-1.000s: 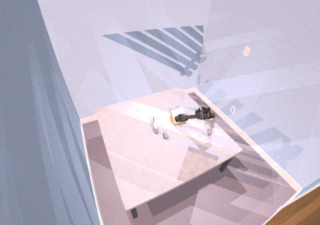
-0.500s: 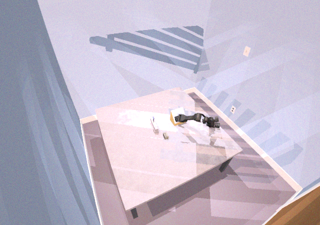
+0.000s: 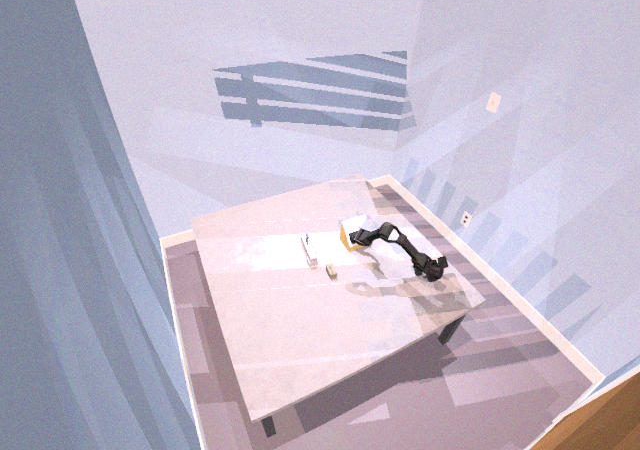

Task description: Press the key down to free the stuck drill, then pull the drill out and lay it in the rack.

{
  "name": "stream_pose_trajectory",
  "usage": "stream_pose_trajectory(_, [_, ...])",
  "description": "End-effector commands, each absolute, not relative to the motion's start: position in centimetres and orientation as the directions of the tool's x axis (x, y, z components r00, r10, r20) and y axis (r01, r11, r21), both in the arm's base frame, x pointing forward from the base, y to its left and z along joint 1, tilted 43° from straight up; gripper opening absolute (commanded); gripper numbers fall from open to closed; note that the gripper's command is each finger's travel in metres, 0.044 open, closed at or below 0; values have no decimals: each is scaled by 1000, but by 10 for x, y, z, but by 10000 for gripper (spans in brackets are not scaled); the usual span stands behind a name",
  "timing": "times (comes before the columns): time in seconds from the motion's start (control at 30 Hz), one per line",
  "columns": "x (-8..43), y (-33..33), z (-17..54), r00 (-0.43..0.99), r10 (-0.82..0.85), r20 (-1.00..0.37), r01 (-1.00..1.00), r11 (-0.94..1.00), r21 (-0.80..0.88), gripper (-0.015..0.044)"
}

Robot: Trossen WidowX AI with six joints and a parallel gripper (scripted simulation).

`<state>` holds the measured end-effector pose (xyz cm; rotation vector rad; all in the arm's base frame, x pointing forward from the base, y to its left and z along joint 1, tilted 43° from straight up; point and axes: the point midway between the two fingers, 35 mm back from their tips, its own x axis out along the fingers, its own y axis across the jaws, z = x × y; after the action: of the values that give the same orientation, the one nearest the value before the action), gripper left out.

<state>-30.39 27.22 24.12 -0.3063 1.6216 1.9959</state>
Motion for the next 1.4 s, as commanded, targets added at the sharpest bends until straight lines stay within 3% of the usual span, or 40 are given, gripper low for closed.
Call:
stream_pose_trajectory(0.0, [-267, 305, 276, -797, 427, -427, -543, -195, 817, 0])
stream_pose_trajectory(0.2, [-196, 350, 295, -669, 637, -384, -621, -193, 760, 0])
stream_pose_trajectory(0.6, [-18, 385, 347, -208, 944, -258, -809, -18, 587, 0])
stream_pose_trajectory(0.83, [52, 390, 325, -50, 942, -331, -831, 145, 538, 0])
stream_pose_trajectory(1.03, [144, 374, 308, 153, 912, -382, -798, 342, 496, 0])
stream_pose_trajectory(1.37, [270, 306, 244, 355, 722, -593, -670, 639, 378, 0])
